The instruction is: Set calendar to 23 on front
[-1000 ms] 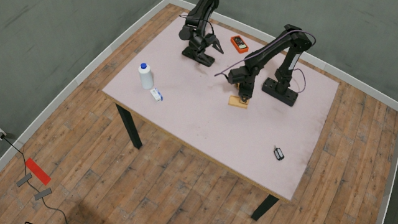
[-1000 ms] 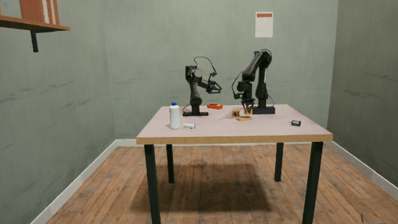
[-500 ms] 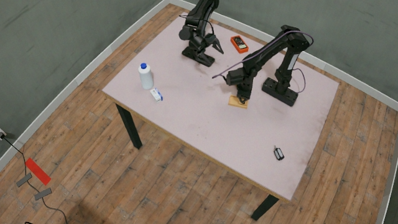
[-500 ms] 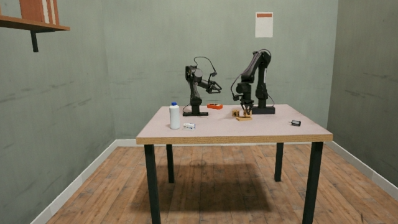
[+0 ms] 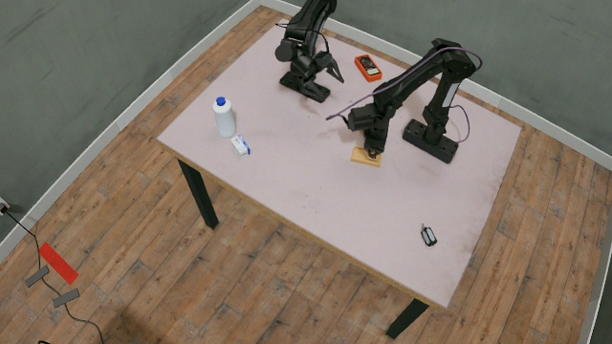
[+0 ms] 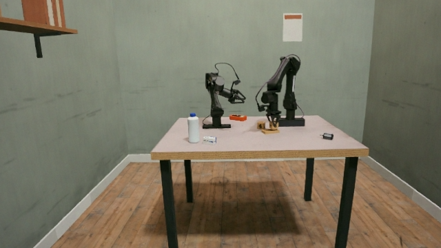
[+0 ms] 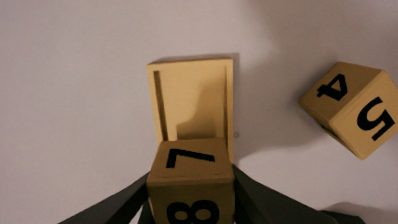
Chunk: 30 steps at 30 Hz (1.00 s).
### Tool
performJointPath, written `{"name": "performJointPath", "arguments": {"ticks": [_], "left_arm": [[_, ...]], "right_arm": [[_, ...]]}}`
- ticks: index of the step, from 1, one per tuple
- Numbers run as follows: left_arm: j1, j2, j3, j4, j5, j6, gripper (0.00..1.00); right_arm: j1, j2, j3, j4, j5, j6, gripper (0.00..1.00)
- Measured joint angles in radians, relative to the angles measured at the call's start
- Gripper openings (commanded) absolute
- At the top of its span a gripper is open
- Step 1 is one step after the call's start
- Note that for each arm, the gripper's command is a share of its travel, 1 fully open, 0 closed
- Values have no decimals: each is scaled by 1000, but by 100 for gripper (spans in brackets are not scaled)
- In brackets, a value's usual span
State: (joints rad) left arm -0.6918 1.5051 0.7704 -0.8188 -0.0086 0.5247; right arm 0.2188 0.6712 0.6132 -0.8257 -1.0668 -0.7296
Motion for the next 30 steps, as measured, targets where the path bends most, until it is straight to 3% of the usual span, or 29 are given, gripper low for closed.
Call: {"name": "performJointPath", "arguments": {"ticks": [29,30], "left_arm": [[0,46,-34,74,0,1,40],[0,46,-34,74,0,1,51]], "right_arm": [[0,0,0,0,0,0,100],[0,0,0,0,0,0,100]]}}
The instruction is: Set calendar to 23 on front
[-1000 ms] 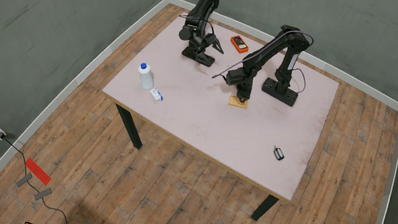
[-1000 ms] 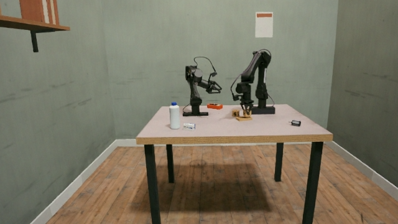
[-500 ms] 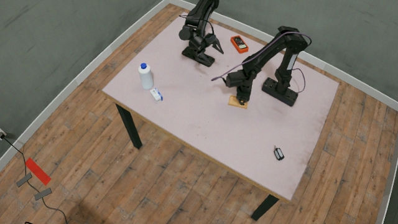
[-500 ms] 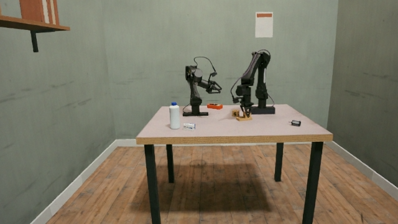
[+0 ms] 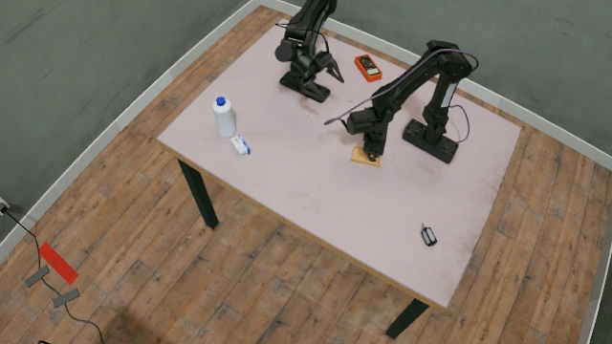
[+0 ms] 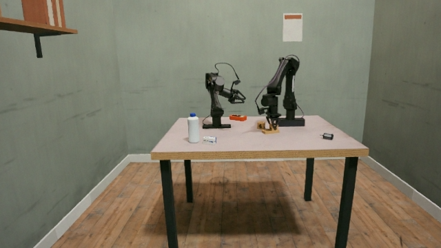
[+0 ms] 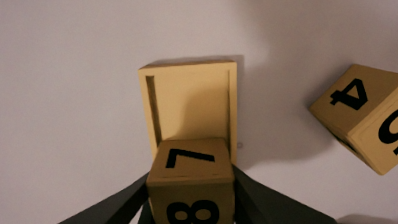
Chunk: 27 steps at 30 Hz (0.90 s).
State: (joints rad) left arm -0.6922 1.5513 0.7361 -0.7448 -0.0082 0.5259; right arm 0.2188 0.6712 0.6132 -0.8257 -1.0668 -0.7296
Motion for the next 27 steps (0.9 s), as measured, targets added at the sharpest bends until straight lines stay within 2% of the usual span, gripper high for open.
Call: {"name": "performJointPath", "arguments": {"ticks": [1,2,16,27], "left_arm": [[0,-1,1,-2,0,0,63],[0,1,1,-1,1,0,69],[-16,8,4,-27,4,-13,69],[-17,-39,72,-109,4,-8,69]], "right_arm": [[0,0,0,0,0,0,100],[0,0,0,0,0,0,100],[0,0,0,0,0,0,100],[0,0,0,0,0,0,100]]}}
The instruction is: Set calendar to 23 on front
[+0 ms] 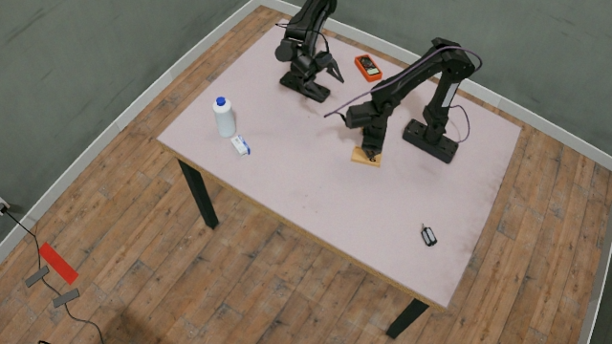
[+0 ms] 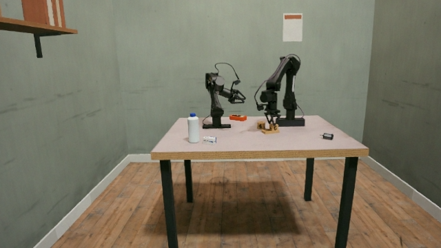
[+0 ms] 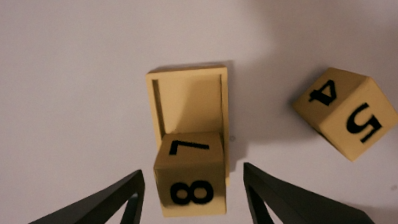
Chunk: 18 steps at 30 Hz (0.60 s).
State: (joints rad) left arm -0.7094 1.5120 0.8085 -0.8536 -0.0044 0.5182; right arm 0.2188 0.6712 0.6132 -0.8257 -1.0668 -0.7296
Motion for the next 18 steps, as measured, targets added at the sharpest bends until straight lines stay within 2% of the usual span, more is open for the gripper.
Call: {"name": "performJointPath", "arguments": {"ticks": [11,18], "left_arm": [[5,-71,155,-195,0,6,69],[14,-69,159,-247,0,11,69]], "right_arm": [[0,0,0,0,0,0,100],[0,0,0,-5,1,2,100]]}}
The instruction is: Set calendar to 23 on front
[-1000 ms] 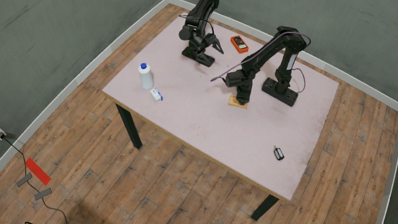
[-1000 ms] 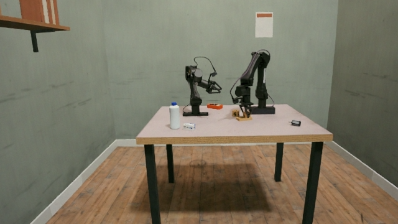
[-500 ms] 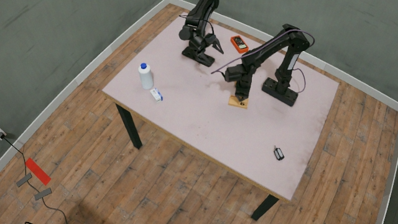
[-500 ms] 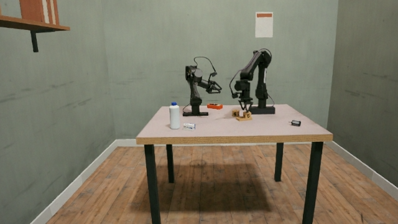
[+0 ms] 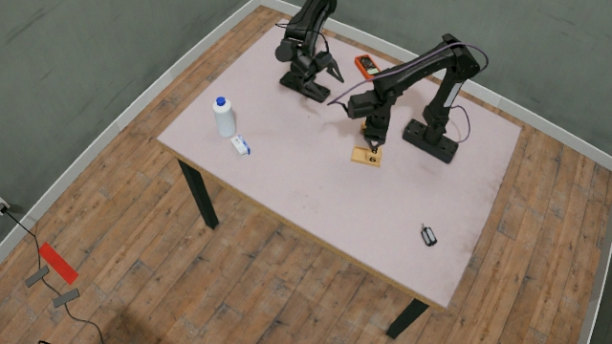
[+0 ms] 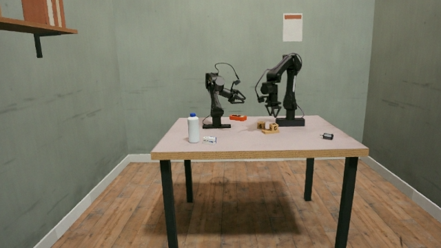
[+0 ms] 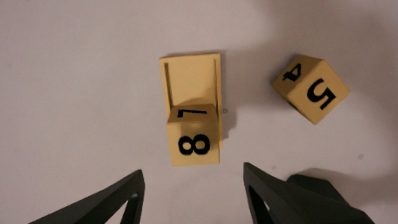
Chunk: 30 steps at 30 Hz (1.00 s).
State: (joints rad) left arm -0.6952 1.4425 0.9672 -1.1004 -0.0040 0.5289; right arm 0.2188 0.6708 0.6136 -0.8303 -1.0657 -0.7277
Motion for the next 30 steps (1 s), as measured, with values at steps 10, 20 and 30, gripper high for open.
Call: {"name": "performJointPath", "arguments": {"ticks": [10,20,30], "left_arm": [[0,0,0,-13,0,0,69],[0,0,0,-14,0,0,69],[0,0,0,-14,0,0,69]], "right_arm": [[110,-36,43,-105,154,113,100],[258,-227,203,-292,422,336,100],[197,-326,311,-436,603,470,100]]}}
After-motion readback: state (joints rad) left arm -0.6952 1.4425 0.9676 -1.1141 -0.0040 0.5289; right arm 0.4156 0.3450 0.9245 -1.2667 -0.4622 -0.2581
